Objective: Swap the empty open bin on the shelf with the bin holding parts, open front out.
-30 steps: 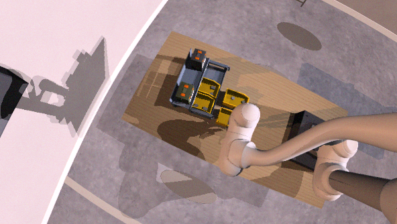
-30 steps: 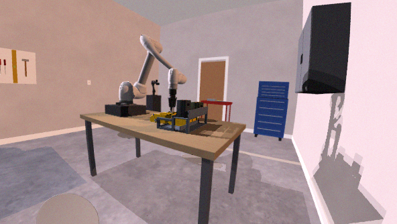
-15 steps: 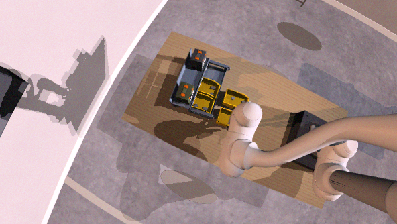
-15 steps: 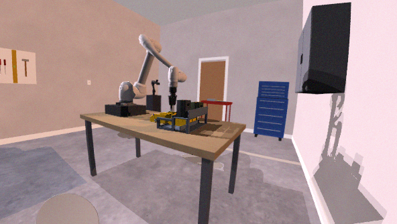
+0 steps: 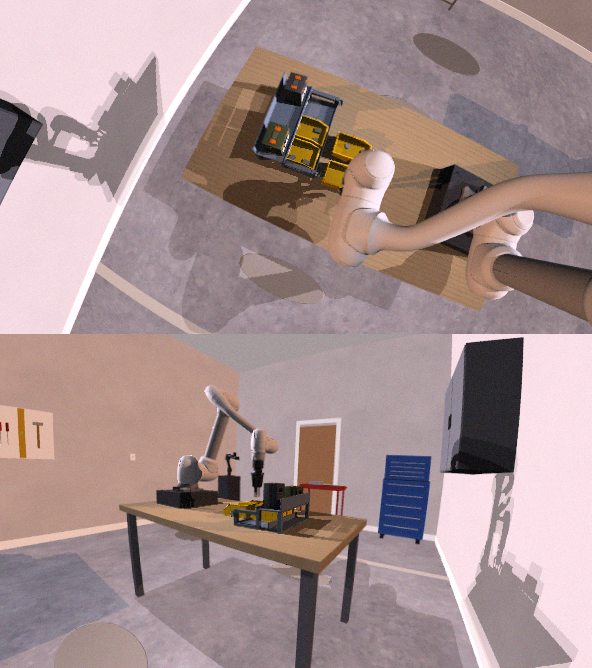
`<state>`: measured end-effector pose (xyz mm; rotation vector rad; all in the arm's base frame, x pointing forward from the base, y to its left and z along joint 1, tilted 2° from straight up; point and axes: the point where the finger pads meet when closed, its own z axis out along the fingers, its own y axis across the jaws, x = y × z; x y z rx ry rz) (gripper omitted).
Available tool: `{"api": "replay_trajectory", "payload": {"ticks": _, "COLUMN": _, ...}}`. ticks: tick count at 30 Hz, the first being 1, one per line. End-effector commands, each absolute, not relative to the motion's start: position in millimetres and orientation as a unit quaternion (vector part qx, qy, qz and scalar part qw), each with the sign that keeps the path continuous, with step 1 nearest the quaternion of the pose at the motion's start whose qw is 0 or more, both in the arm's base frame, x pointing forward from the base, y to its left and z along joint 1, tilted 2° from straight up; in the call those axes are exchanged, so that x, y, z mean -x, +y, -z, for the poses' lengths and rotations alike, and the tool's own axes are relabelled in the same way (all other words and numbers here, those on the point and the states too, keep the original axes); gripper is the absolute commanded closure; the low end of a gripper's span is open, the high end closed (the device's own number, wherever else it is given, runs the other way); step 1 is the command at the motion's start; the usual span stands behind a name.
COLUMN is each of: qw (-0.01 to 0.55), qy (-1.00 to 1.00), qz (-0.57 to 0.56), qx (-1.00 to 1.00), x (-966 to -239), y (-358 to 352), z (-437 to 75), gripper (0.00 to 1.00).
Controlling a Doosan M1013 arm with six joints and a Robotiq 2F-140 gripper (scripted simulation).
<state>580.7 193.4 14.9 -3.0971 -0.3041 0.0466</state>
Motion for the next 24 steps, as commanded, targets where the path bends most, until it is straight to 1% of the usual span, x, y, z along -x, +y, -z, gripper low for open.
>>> {"api": "replay_trajectory", "payload": {"ticks": 1, "qw": 0.015, "qy": -0.096, "qz": -0.014, "qx": 0.995, "x": -581.7, "y": 193.3, "z": -27.5, "gripper": 0.76}}
{"api": "replay_trajectory", "payload": {"ticks": 24, "qw": 0.015, "qy": -0.096, "qz": -0.014, "qx": 0.995, "x": -582.4, "y": 192.7, "z": -51.6, "gripper": 0.76}}
